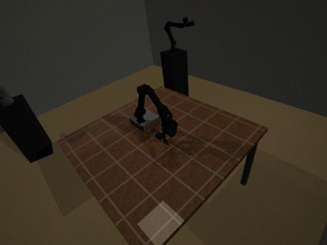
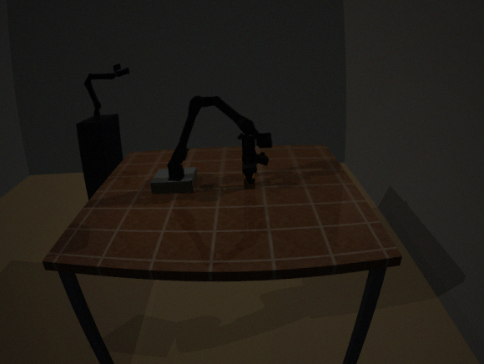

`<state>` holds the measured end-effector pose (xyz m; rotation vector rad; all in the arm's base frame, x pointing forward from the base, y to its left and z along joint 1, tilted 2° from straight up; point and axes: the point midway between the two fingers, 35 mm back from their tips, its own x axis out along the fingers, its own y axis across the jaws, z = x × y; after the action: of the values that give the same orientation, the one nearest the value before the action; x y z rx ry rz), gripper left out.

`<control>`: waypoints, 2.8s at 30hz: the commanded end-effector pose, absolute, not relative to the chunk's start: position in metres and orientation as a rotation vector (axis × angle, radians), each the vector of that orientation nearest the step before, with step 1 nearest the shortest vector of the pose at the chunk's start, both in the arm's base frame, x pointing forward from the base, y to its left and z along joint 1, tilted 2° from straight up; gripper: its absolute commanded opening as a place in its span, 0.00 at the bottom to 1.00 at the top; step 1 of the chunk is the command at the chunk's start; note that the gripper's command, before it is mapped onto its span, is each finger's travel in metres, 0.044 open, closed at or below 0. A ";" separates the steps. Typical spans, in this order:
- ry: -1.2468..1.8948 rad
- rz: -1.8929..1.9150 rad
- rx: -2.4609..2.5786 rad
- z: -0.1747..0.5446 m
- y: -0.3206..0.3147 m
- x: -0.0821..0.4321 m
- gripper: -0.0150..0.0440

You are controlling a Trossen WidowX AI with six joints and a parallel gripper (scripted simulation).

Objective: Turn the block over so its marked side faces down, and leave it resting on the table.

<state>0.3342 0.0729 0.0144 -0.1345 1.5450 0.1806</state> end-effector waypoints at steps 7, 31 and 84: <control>1.544 0.182 -0.130 0.044 0.073 0.334 0.25; 1.197 0.193 -0.094 0.036 0.073 0.335 0.25; 0.522 0.203 -0.022 0.004 0.073 0.328 0.25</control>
<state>0.3324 0.0736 0.0032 -0.0270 0.5537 0.2069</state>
